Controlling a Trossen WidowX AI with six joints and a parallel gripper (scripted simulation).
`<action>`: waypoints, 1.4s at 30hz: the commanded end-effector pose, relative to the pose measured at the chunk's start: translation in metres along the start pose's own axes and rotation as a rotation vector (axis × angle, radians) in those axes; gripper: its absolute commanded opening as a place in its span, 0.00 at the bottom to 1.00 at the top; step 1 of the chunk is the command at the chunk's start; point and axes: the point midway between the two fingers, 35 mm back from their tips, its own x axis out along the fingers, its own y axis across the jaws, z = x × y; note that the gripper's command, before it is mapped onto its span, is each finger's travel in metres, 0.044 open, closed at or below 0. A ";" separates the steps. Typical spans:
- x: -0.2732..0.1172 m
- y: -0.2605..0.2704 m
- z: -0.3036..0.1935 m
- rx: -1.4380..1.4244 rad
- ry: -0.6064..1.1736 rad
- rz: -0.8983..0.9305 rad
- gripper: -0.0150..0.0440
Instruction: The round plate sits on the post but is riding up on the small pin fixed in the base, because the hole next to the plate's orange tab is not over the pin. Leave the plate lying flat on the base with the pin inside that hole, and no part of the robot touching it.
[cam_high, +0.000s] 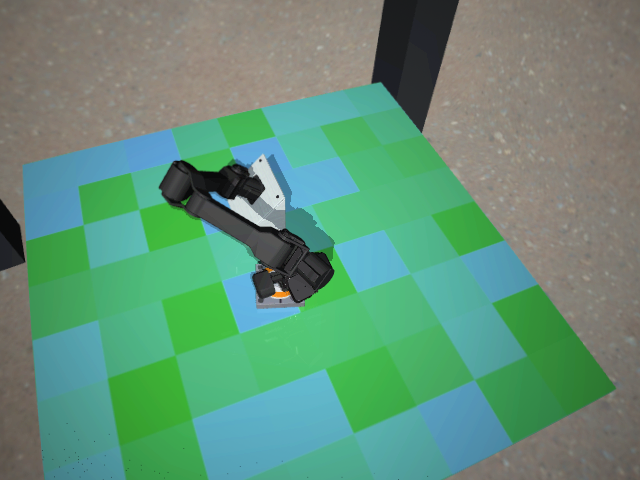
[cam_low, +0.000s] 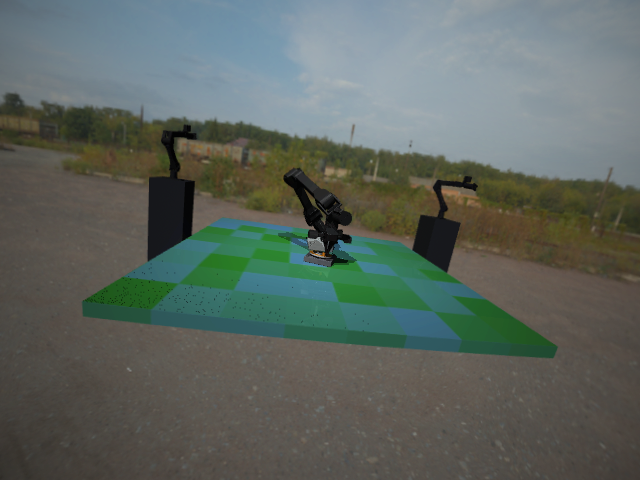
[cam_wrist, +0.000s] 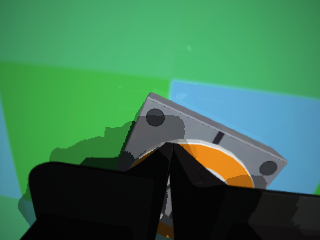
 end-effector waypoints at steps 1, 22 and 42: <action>-0.002 -0.007 0.002 0.002 -0.004 -0.004 0.25; -0.001 -0.025 0.003 0.002 -0.004 -0.005 0.25; -0.041 -0.020 0.002 -0.010 -0.005 -0.009 0.25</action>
